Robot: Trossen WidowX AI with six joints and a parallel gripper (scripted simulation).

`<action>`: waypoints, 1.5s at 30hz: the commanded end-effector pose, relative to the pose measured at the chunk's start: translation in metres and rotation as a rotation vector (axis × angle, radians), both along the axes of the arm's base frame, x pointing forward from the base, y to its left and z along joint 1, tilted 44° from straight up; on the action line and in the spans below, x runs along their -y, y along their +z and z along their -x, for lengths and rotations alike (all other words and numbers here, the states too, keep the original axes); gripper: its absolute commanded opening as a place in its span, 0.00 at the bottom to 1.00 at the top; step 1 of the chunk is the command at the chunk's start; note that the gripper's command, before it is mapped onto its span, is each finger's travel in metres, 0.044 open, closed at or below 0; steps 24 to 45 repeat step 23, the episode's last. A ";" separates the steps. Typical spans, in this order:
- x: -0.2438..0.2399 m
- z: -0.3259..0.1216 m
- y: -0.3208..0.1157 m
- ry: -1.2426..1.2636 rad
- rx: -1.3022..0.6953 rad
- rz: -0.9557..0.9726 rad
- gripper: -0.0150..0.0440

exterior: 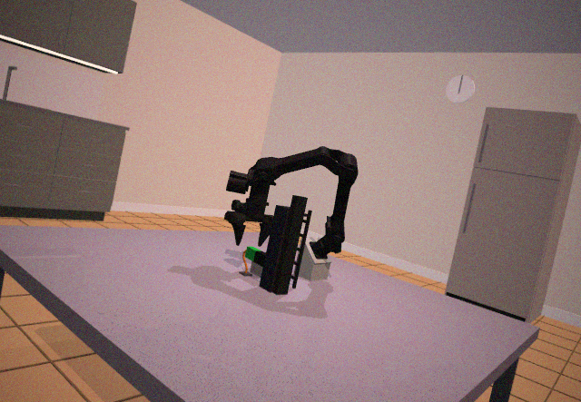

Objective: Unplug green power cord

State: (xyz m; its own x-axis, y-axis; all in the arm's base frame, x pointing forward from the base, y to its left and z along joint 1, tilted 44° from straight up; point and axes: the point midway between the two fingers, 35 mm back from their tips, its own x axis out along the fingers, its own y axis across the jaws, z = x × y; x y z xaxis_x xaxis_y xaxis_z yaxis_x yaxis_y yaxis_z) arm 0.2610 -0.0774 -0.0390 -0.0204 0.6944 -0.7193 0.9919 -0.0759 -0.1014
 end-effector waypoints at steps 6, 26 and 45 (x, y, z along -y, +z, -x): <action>0.033 0.006 -0.018 -0.009 0.002 0.006 1.00; 0.033 0.006 -0.018 -0.009 0.002 0.006 1.00; 0.033 0.006 -0.018 -0.009 0.002 0.006 1.00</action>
